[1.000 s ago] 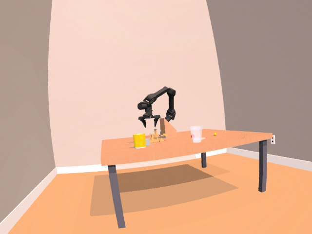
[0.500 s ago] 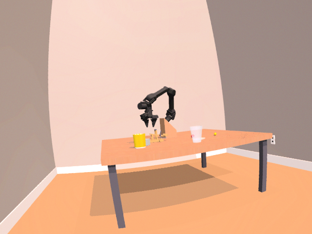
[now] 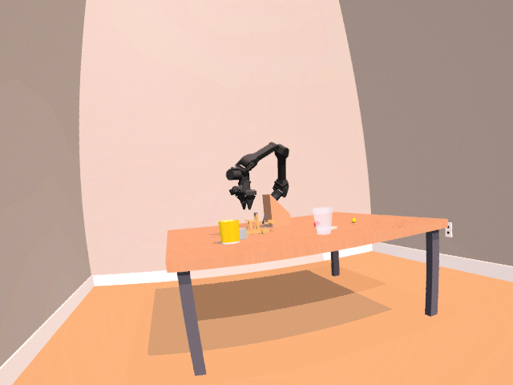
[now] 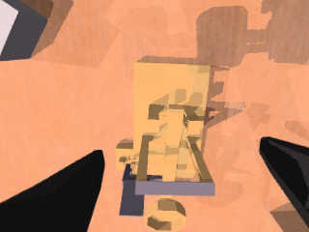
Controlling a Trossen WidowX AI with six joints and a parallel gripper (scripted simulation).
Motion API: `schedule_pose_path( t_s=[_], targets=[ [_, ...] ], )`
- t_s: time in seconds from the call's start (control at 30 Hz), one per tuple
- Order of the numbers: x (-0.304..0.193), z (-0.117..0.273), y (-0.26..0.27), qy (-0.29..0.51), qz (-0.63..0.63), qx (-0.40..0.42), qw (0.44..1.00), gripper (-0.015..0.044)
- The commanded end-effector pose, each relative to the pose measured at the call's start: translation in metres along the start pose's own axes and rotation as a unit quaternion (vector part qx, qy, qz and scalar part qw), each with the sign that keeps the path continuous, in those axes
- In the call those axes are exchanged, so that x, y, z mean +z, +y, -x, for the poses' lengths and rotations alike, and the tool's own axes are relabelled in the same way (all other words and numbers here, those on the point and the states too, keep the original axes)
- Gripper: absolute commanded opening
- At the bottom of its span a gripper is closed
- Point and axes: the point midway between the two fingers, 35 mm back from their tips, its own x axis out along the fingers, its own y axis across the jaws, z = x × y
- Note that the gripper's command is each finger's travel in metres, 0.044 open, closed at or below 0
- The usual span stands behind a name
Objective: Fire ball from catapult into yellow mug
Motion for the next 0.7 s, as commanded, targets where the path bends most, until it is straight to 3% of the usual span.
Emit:
schedule_pose_path(
  t_s=[0.0, 0.1, 0.67],
  targets=[
    [-0.002, -0.027, 0.000, 0.003, -0.036, -0.002, 0.999, 0.0440],
    [-0.003, -0.044, -0.001, 0.004, -0.057, -0.002, 0.998, 0.0440],
    [-0.002, -0.063, 0.000, 0.004, -0.057, -0.002, 0.998, 0.0440]
  ],
)
